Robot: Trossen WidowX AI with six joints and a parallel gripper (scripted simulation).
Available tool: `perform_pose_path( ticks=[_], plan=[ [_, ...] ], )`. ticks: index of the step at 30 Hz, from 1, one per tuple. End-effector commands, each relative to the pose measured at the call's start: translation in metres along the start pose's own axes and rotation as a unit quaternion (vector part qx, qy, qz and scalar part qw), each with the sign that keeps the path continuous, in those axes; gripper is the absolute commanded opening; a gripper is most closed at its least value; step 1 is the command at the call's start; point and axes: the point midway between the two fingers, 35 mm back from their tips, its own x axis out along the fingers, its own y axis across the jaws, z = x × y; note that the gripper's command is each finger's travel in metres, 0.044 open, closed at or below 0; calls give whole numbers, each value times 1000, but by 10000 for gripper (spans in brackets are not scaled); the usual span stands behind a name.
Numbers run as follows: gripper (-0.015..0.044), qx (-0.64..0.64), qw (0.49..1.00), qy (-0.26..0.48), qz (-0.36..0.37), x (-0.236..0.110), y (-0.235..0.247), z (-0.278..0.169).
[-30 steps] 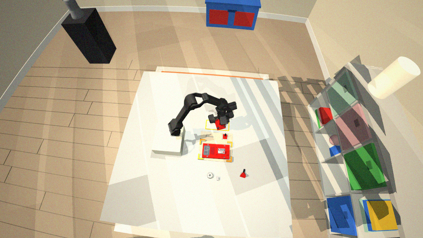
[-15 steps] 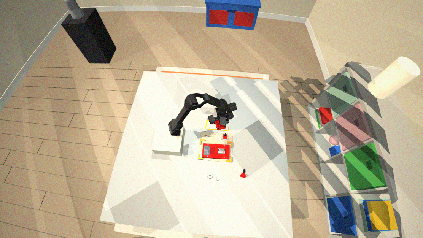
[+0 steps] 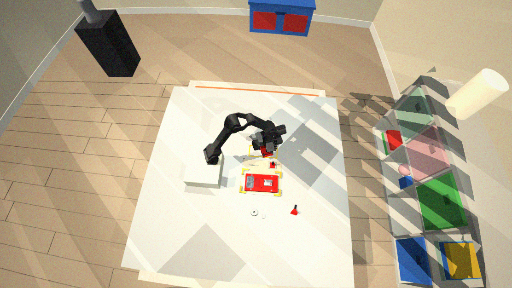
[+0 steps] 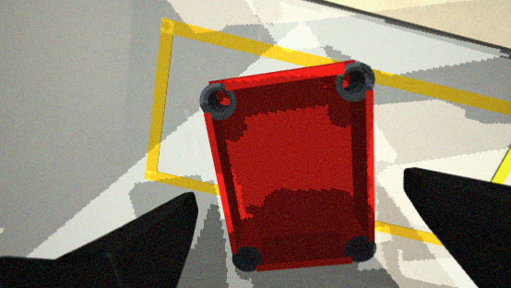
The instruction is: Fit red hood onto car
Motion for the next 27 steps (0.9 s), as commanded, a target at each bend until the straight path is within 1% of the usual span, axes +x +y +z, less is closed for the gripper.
perform_pose_path(
  ticks=[1,27],
  plan=[
    [440,-1,1000,-3,0,3,0,1],
    [440,-1,1000,-3,0,16,0,1]
  ],
)
